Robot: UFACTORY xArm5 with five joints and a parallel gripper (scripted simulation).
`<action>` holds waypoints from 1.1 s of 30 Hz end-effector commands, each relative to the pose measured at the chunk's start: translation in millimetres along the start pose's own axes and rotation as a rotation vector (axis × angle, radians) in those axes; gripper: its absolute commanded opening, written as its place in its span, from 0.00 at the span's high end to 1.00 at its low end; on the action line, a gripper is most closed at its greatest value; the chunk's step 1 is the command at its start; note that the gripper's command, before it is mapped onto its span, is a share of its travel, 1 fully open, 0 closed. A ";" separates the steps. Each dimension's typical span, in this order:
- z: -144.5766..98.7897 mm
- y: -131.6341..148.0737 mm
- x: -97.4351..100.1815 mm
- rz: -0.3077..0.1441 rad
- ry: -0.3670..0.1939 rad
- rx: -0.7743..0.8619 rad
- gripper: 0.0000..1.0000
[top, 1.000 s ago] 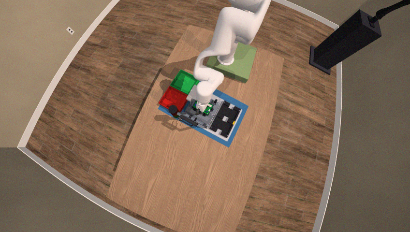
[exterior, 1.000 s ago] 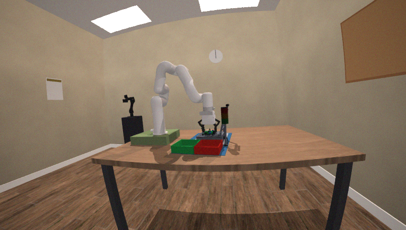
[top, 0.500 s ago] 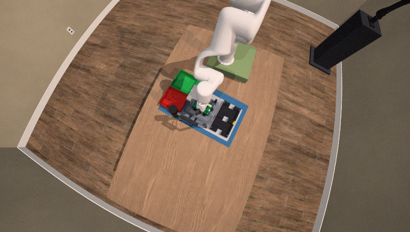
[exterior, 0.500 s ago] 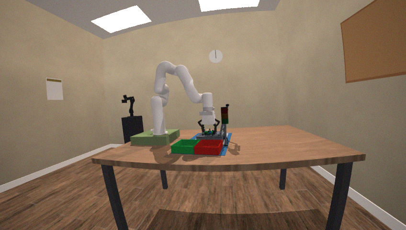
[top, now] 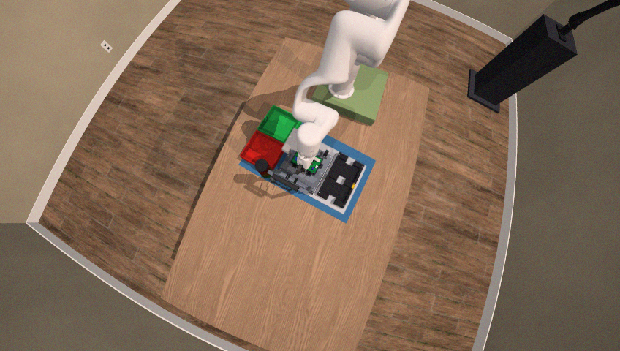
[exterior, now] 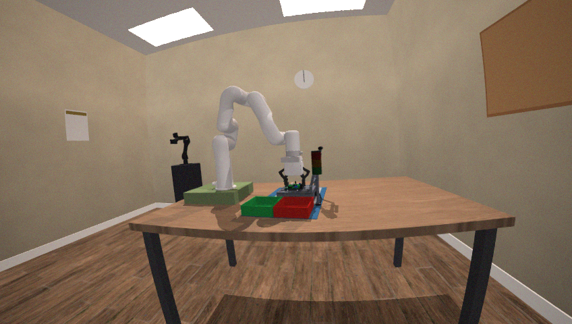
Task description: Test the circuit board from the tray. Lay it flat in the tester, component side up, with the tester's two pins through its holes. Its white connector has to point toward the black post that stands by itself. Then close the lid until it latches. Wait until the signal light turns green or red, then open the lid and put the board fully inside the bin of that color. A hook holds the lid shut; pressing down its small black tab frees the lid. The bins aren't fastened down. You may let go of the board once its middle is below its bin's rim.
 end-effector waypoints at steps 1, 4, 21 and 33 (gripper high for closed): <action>0.1 -1.2 1.1 0.004 0.000 0.000 0.00; 0.1 -1.2 1.3 0.004 0.000 0.000 0.00; 1.1 -0.9 69.3 0.004 0.000 0.000 0.00; 2.2 -0.6 137.6 0.003 0.000 0.000 0.00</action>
Point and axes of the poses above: the point where the finger pads meet when closed, its own x axis back along the fingers, its own y axis across the jaws, z = x × y, the point moved 3 cm from there along x, back along the fingers, and after that the axes turned 10 degrees about x, right-handed, at the moved point
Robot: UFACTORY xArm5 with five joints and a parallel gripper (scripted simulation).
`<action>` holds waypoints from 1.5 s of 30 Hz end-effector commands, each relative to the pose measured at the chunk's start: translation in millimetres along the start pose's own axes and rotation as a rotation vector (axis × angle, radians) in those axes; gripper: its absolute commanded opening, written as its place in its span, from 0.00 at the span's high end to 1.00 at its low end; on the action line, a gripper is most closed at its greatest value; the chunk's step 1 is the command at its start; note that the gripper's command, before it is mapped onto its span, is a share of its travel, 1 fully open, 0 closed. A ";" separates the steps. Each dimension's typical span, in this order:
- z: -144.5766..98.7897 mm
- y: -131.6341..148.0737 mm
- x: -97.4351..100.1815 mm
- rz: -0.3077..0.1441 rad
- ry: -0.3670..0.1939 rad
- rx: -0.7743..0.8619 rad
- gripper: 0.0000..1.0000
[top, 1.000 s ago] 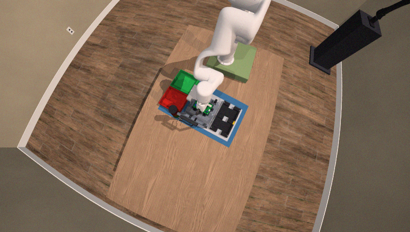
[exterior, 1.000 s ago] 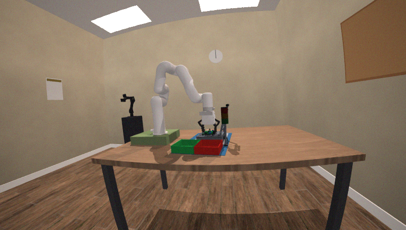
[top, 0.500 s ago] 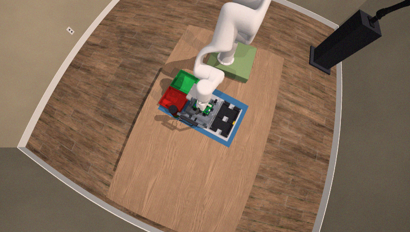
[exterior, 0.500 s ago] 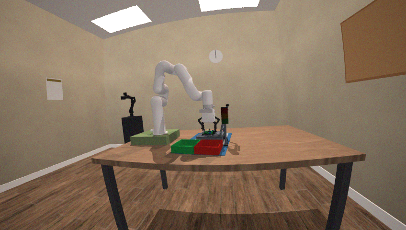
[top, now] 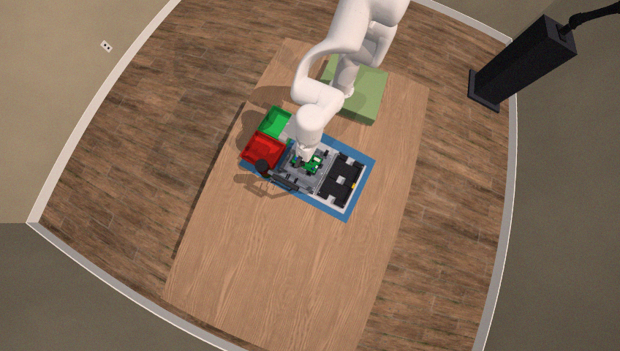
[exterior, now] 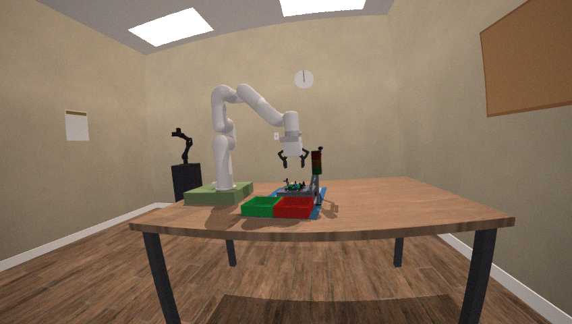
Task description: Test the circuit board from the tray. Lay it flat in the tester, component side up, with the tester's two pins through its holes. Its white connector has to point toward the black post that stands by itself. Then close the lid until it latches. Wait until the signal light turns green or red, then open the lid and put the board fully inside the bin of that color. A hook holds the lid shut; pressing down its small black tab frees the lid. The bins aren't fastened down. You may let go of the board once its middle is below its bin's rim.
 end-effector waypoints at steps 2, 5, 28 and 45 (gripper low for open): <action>0.7 0.6 49.5 -0.001 0.000 0.000 0.00; 0.9 0.6 68.1 -0.001 0.000 0.000 0.00; 2.3 0.6 155.1 -0.001 0.000 0.000 0.00; 3.7 -7.5 155.1 -0.001 0.000 0.000 0.48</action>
Point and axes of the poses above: the point where the finger pads meet when closed, its own x axis back along the fingers, its own y axis across the jaws, z = x × y, the point moved 3 cm from there along x, back along the fingers, and after that the axes turned 10 degrees about x, right-handed, at the moved point
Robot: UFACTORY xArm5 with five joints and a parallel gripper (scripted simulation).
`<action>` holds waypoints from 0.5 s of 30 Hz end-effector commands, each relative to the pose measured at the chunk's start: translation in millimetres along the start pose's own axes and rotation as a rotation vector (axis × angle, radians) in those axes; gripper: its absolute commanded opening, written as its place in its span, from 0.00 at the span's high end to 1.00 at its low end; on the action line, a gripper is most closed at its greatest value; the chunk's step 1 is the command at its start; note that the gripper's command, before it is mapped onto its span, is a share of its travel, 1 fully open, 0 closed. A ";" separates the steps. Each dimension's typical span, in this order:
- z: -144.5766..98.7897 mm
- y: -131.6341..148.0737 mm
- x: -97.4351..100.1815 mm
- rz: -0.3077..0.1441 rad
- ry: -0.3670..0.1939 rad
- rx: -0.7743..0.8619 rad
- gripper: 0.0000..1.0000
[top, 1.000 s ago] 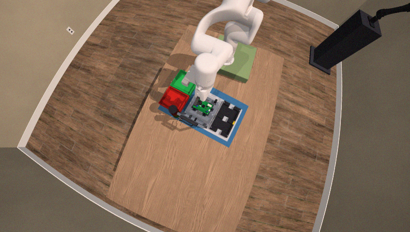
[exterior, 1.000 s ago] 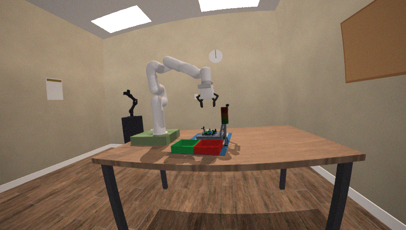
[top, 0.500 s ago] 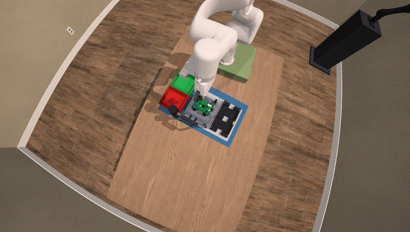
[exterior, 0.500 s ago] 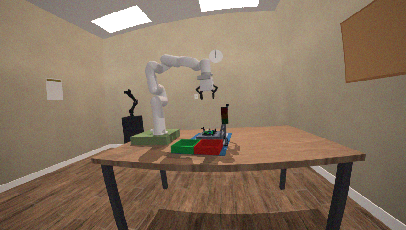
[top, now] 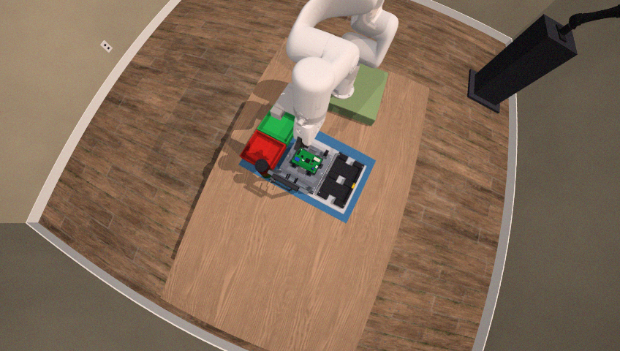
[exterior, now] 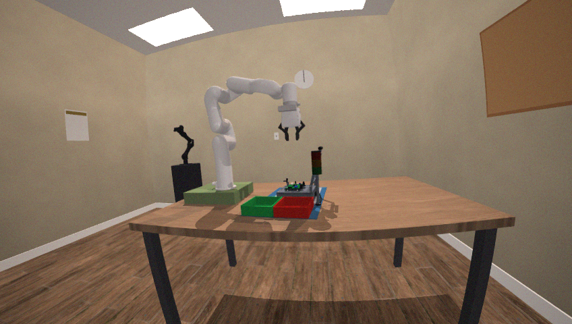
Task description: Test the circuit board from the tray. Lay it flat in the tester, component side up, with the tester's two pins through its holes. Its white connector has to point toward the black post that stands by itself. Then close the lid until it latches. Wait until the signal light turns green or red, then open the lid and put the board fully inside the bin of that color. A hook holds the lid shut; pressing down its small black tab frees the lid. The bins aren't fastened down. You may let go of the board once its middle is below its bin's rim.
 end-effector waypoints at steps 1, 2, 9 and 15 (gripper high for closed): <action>2.3 -13.0 1.6 0.004 0.000 0.000 0.48; 3.4 -19.3 1.6 0.004 0.000 0.000 0.48; 12.2 -69.0 1.8 0.004 0.000 0.000 0.48; 17.0 -96.1 1.9 0.004 0.000 0.000 0.48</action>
Point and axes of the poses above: the point where the finger pads meet when closed, its own x axis back along the fingers, its own y axis across the jaws, z = x × y, the point moved 3 cm from there along x, back along the fingers, and after that the axes turned 10 degrees about x, right-handed, at the moved point
